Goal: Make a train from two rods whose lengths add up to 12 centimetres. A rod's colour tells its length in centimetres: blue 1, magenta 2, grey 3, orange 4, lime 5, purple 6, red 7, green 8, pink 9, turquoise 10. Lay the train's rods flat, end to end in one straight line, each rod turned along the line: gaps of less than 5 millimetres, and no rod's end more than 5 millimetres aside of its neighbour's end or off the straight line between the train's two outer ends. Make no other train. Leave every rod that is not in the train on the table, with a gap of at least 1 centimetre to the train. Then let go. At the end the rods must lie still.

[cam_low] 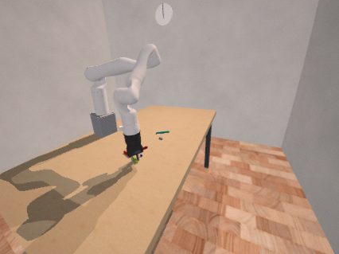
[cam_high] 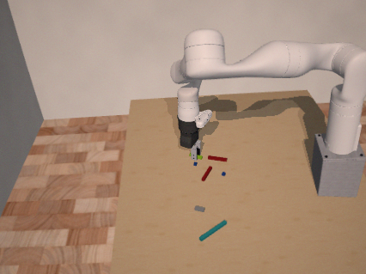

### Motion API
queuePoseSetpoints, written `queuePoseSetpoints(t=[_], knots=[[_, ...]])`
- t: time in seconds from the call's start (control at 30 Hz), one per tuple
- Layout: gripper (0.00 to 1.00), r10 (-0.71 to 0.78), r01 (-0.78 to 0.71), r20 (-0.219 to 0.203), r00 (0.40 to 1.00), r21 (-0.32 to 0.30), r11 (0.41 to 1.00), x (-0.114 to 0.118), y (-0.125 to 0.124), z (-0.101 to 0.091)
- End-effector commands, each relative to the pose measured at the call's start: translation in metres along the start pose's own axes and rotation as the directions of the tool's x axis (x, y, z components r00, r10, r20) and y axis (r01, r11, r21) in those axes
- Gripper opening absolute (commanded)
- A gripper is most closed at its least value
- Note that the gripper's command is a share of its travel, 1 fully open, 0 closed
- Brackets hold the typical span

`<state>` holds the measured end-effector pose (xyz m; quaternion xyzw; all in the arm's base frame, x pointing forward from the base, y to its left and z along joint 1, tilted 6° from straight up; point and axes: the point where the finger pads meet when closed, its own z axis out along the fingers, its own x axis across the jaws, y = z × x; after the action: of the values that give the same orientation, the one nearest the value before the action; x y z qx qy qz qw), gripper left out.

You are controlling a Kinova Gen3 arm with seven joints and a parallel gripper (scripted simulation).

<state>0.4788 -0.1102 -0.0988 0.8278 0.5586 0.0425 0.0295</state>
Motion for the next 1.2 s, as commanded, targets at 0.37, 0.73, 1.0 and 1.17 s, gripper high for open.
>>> queuePoseSetpoints(t=[0.37,0.73,1.0,1.17], knots=[[0.24,0.000,0.000,-0.001,1.000,-0.002,1.000,0.0002,0.0007,-0.0008],[0.24,0.000,0.000,-0.001,1.000,-0.002,1.000,0.0002,0.0007,-0.0008],[0.24,0.000,0.000,-0.001,1.000,-0.002,1.000,0.0002,0.0007,-0.0008],[0.24,0.000,0.000,-0.001,1.000,-0.002,1.000,0.0002,0.0007,-0.0008]])
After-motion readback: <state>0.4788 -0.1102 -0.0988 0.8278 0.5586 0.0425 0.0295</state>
